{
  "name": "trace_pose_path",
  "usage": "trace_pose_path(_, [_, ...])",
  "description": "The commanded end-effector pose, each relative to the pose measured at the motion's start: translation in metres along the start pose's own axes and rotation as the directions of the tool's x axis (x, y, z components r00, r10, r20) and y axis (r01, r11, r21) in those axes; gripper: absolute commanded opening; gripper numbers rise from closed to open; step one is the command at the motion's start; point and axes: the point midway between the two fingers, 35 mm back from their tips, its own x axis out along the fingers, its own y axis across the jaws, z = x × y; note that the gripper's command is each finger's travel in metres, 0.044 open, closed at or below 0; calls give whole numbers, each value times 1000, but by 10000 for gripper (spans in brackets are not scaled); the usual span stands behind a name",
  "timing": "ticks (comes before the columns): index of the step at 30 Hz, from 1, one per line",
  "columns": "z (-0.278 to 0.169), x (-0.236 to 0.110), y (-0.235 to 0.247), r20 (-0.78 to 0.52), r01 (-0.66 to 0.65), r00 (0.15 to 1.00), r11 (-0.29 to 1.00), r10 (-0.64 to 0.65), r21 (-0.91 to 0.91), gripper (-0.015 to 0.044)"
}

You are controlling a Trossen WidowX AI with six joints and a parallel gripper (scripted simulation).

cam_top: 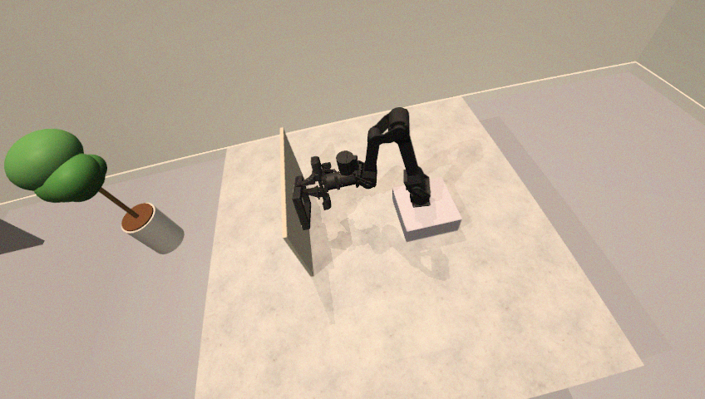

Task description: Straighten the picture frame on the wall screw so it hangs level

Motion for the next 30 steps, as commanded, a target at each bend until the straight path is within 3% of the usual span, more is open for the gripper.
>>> trace_pose_path(1, [0, 0, 0, 0, 1, 1000, 999, -1, -37, 0])
trace_pose_path(30, [0, 0, 0, 1, 1, 1000, 981, -1, -193, 0])
